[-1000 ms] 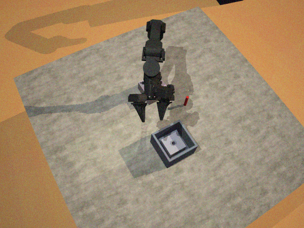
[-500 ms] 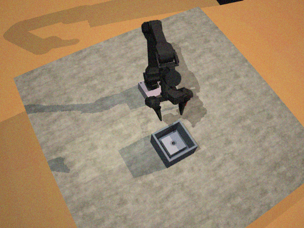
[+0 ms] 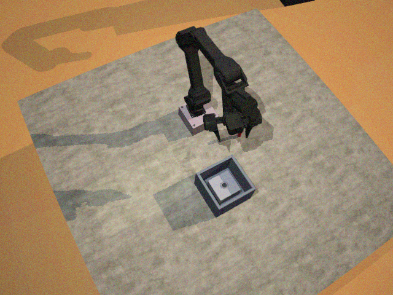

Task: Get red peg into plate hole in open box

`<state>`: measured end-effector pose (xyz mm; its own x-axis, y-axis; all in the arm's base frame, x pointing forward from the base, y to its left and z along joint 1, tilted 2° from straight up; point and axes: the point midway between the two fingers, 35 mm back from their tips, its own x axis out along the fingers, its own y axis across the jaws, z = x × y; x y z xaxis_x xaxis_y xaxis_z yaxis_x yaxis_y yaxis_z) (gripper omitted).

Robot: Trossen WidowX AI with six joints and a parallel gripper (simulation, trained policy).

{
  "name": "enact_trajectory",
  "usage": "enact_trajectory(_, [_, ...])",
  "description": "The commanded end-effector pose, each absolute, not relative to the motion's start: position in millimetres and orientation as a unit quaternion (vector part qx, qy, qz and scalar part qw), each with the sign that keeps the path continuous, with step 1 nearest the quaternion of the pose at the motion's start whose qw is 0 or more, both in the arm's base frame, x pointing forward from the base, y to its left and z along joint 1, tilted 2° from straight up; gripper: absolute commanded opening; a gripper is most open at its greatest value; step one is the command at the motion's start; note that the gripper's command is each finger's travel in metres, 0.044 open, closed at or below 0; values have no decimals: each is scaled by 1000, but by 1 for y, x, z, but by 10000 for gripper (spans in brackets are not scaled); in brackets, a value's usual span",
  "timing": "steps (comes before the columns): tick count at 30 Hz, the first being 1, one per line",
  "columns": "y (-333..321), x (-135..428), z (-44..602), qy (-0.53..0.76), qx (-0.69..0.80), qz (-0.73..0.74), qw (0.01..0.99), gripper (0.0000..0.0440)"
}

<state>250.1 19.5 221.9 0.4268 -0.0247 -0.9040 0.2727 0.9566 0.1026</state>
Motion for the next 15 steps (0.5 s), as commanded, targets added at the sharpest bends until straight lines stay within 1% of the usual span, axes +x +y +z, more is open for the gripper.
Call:
enact_trajectory(1, [36, 229, 205, 559, 157, -124, 805, 440])
enact_trajectory(15, [79, 171, 146, 627, 221, -251, 703, 440])
